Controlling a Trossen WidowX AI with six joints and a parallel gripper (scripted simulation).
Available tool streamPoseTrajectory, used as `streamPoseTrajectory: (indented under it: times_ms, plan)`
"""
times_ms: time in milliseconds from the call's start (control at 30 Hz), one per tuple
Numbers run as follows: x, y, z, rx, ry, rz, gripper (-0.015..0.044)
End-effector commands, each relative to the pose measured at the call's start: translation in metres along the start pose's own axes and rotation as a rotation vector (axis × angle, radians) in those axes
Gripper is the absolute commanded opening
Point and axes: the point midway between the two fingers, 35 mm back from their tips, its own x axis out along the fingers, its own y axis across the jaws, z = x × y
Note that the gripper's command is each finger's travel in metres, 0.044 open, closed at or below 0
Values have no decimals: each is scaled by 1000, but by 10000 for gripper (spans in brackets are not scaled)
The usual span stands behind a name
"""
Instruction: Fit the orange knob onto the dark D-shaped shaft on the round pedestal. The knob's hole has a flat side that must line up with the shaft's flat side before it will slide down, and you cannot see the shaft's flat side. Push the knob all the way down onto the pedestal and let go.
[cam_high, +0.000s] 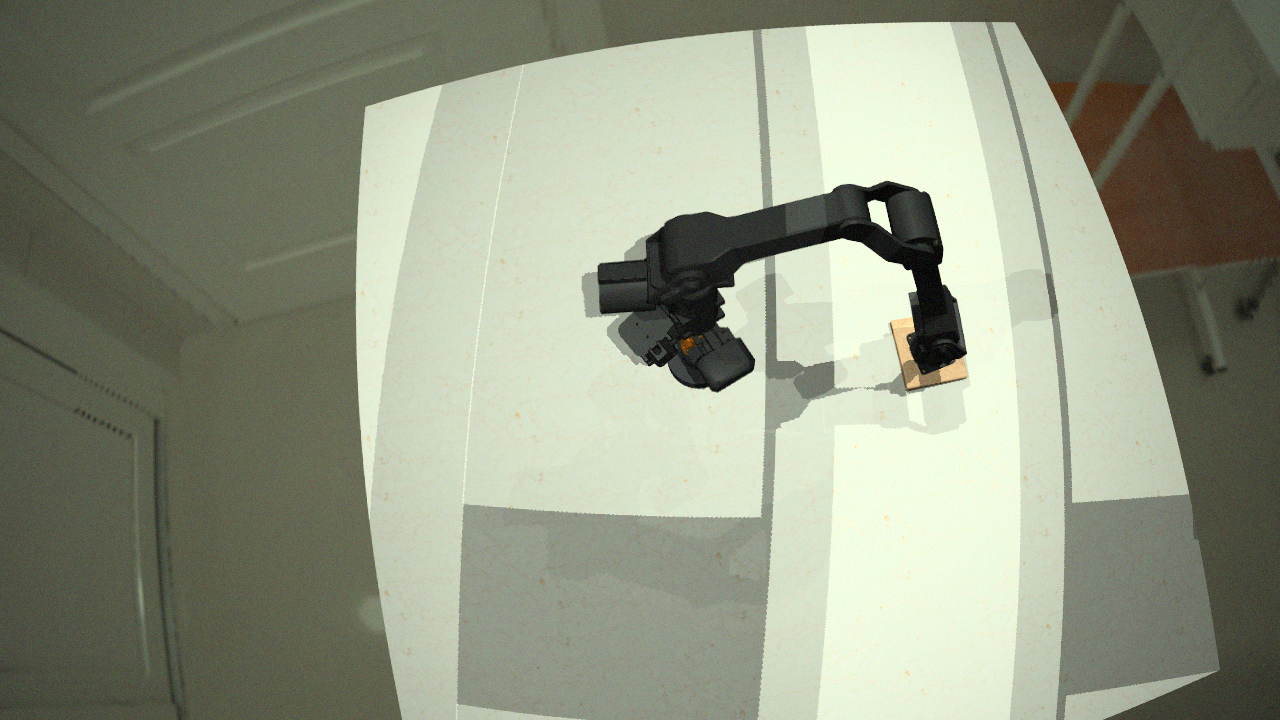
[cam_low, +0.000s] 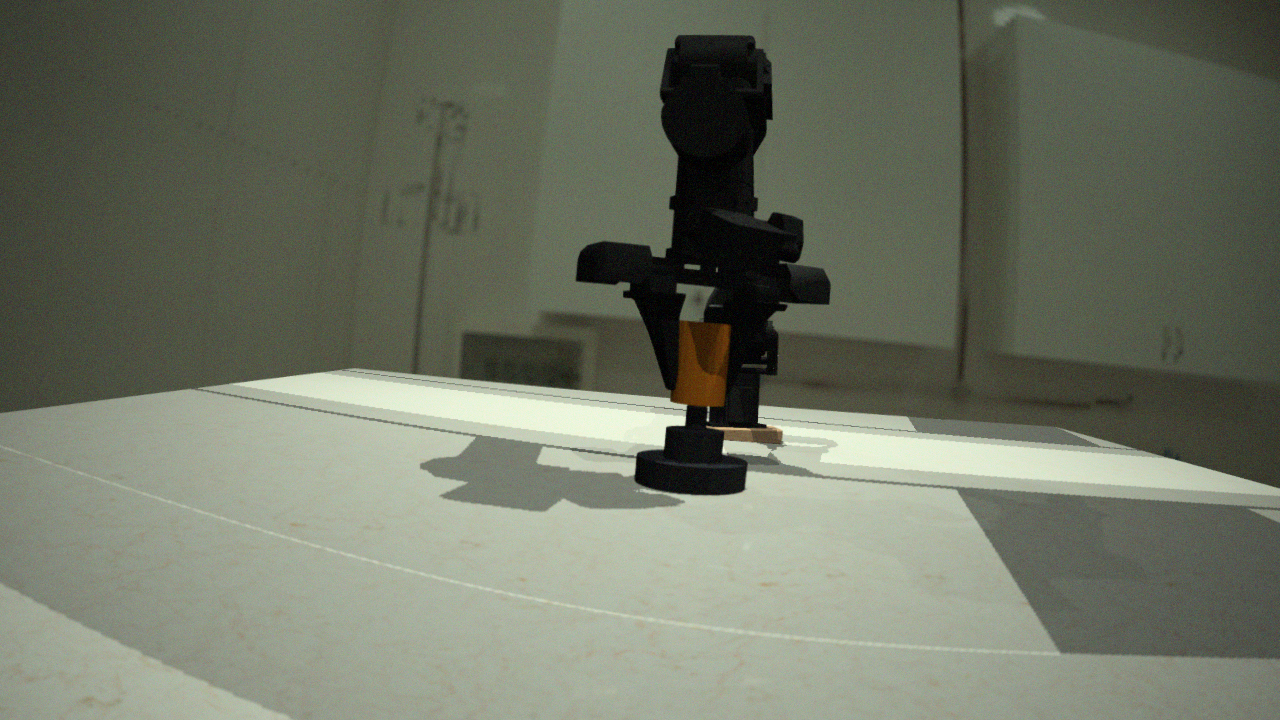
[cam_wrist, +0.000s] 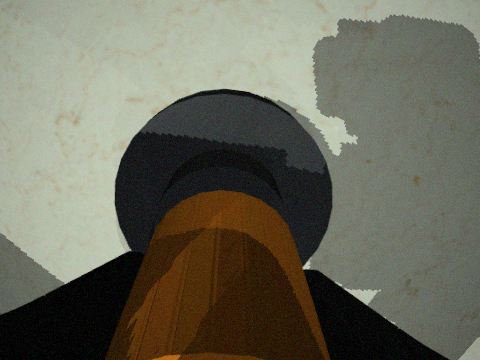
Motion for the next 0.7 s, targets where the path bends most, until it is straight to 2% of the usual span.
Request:
streamPoseTrajectory:
  times_ms: [0, 667]
  plan:
    - [1, 0, -1, -15, 0, -1, 0]
    - [3, 0, 0, -15, 0, -1, 0]
